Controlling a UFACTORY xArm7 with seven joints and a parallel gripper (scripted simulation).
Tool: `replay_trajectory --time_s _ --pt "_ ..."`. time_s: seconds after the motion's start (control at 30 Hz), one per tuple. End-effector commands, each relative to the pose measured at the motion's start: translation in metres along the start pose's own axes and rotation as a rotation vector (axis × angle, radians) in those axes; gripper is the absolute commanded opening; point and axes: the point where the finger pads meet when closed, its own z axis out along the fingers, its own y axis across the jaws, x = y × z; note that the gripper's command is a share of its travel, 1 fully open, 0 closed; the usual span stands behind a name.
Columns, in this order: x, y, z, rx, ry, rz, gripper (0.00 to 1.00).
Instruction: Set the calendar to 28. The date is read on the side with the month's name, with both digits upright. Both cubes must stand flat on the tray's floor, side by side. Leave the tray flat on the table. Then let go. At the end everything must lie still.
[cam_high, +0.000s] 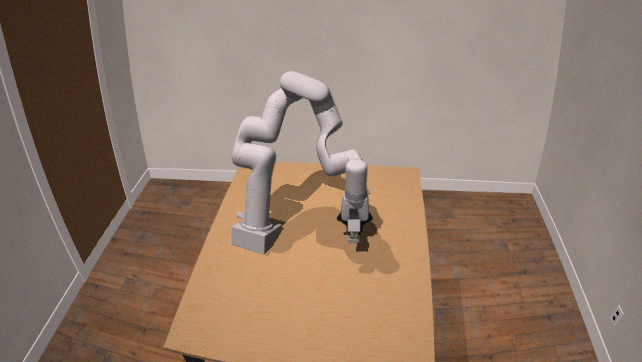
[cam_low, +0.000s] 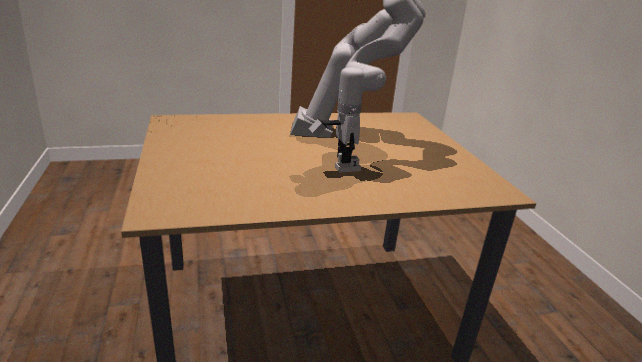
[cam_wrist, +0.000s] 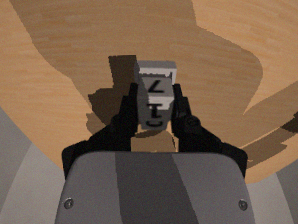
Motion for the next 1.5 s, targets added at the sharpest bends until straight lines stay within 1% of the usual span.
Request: replay_trajectory --time_s 0.0,1.47 --pt "0.0006 -0.001 0.001 0.003 0.0 0.001 0.29" --pt "0.0006 -0.001 0.0053 0.003 0.0 0.001 0.29"
